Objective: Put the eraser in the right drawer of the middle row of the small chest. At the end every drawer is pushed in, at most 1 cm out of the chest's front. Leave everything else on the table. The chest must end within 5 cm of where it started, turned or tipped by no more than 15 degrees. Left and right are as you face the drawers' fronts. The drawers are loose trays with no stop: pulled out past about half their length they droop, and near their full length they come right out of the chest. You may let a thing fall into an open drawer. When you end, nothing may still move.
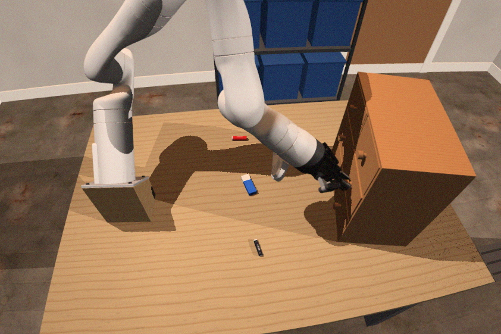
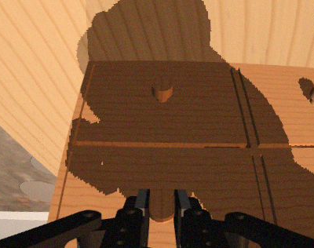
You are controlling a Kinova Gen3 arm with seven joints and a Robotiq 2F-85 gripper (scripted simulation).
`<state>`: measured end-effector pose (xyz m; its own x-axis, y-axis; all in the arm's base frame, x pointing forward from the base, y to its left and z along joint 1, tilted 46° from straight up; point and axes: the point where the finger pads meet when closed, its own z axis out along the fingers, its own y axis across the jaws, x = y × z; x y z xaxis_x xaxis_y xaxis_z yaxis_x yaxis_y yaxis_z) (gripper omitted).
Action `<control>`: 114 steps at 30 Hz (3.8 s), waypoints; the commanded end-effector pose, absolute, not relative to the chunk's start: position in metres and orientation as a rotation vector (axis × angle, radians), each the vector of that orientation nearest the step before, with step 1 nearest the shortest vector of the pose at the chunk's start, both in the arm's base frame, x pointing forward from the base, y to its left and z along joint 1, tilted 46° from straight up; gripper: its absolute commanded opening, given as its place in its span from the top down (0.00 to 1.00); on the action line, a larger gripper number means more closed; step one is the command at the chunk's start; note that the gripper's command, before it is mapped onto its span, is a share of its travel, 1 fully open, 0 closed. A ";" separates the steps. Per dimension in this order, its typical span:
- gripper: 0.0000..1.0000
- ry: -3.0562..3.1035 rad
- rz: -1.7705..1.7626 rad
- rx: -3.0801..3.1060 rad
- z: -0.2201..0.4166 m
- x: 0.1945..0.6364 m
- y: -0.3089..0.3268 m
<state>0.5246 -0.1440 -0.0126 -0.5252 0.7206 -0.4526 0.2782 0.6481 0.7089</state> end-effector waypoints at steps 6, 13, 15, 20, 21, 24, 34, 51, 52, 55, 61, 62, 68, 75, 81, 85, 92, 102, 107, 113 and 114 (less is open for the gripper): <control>0.87 2.101 0.738 0.775 -0.012 0.520 -0.144; 0.87 2.101 0.738 0.775 -0.011 0.516 -0.142; 0.87 2.101 0.738 0.775 -0.011 0.513 -0.142; 0.87 2.101 0.738 0.775 -0.010 0.508 -0.140; 0.87 2.101 0.738 0.775 -0.010 0.506 -0.140; 0.87 2.101 0.738 0.775 -0.009 0.502 -0.139; 0.87 2.101 0.738 0.775 -0.008 0.491 -0.135; 0.87 2.101 0.738 0.775 -0.005 0.472 -0.130; 0.87 2.101 0.738 0.775 -0.005 0.471 -0.129; 0.87 2.101 0.738 0.775 -0.005 0.468 -0.129; 0.87 2.101 0.738 0.775 -0.004 0.464 -0.127; 0.87 2.101 0.738 0.775 -0.004 0.463 -0.127; 0.87 2.101 0.738 0.775 -0.004 0.461 -0.127; 0.87 2.101 0.738 0.775 -0.004 0.460 -0.126; 0.87 2.101 0.738 0.775 -0.004 0.460 -0.126; 0.87 2.101 0.738 0.775 -0.004 0.460 -0.126; 0.83 2.101 0.738 0.775 -0.004 0.460 -0.126; 0.67 2.101 0.738 0.775 -0.004 0.460 -0.126; 0.67 2.101 0.738 0.775 -0.004 0.460 -0.126; 0.67 2.101 0.738 0.775 -0.003 0.450 -0.123; 0.67 2.101 0.738 0.775 -0.003 0.450 -0.123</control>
<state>0.4536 -0.1234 -0.0024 -0.5251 0.7175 -0.4577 0.2739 0.6517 0.7073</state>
